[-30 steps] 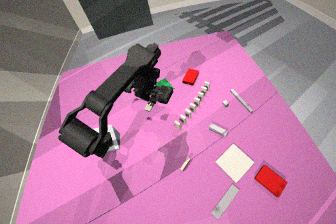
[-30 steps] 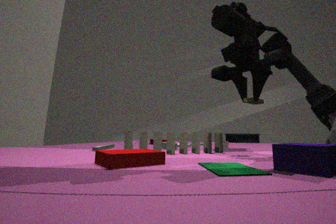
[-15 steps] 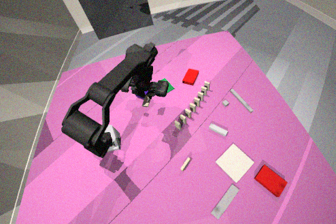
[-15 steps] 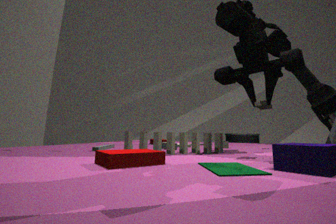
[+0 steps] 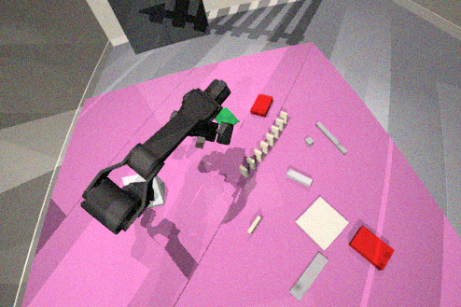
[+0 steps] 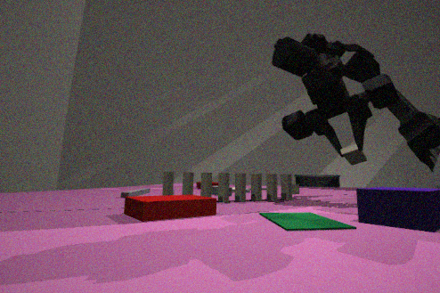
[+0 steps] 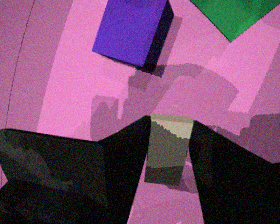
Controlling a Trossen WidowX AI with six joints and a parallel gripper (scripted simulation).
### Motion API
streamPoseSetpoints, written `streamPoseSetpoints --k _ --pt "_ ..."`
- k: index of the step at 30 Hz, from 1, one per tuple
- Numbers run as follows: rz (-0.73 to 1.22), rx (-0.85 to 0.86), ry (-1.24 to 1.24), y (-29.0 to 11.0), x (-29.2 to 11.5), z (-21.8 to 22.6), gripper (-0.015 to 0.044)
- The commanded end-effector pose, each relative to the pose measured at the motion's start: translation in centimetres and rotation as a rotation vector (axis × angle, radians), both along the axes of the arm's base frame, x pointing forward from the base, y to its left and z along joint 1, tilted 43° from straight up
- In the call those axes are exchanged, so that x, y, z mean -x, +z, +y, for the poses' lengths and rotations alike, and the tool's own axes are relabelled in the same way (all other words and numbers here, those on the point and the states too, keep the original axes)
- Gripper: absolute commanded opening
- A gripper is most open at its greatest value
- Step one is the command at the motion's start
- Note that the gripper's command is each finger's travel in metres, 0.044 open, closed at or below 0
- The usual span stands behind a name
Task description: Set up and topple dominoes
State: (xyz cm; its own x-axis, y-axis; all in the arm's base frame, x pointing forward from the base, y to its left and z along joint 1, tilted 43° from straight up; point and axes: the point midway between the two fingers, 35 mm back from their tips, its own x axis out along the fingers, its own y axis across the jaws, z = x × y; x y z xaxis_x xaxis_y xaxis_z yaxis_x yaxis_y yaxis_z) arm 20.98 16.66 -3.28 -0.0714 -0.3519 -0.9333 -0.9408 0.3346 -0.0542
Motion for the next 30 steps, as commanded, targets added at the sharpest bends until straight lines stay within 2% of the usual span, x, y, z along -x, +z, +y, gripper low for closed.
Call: streamPoseSetpoints --k 1,15,30 --pt "0.015 -0.093 -0.007 -0.4 0.1 -0.2 0.0107" --pt "0.002 -0.405 -0.006 -1.3 -0.2 -0.7 0.0107" --pt "-0.101 -0.721 0.057 -0.8 -0.4 -1.2 0.0107"
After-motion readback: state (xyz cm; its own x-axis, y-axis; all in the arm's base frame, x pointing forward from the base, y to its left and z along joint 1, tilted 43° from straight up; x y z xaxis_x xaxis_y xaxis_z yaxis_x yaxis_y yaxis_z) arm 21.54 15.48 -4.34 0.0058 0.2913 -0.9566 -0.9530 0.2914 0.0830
